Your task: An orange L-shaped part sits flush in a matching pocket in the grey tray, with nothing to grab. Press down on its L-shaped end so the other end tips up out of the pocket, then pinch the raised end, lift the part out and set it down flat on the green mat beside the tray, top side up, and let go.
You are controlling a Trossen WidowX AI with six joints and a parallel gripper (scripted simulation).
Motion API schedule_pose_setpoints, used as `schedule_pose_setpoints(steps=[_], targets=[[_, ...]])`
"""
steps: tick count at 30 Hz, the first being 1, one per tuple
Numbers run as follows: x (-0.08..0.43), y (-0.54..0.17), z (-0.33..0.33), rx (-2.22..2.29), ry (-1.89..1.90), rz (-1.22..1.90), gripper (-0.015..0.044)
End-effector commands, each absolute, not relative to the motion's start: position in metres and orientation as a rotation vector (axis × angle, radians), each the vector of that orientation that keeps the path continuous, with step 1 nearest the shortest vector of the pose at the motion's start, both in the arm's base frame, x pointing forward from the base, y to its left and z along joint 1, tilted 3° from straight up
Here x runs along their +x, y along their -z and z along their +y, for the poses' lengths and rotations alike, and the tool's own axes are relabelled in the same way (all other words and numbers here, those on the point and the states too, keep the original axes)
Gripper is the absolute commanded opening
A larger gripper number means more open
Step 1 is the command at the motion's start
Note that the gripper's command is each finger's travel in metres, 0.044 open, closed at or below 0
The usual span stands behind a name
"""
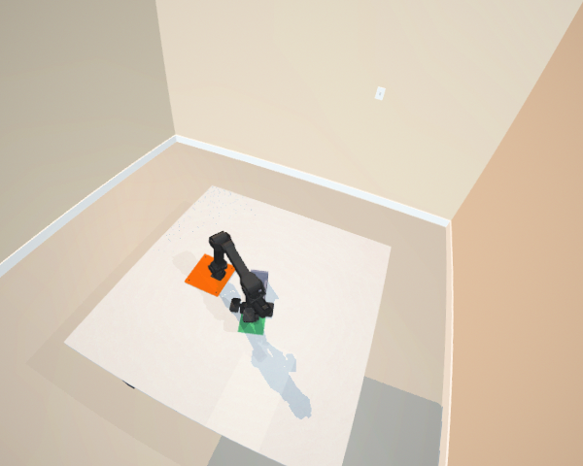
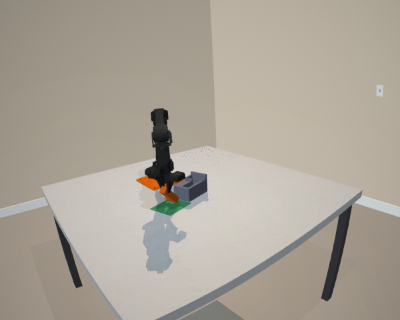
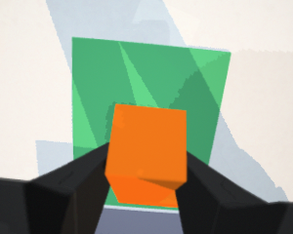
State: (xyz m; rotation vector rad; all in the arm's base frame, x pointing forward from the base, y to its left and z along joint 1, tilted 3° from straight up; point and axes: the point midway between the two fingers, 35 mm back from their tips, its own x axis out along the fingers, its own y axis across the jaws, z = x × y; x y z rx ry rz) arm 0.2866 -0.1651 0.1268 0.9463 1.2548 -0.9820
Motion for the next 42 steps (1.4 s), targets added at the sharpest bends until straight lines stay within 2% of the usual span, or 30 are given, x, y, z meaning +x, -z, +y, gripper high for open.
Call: schedule_pose_setpoints(steps=[1,13,23,28,33,42], targets=[[0.287,-0.122,-0.165,0.944,0.976,1.26,0.0],[0.286,-0.123,-0.165,0.946,0.983,1.257,0.0],[0.286,-0.125,-0.165,0.946,0.982,1.257,0.0263],[0.288,-0.158,-0.164,0.946,0.98,1.258,0.0394],[0.282,-0.208,-0.159,0.945,0.976,1.26,0.04],[0.284,-0.205,-0.161,0.941,0.973,1.241,0.04]])
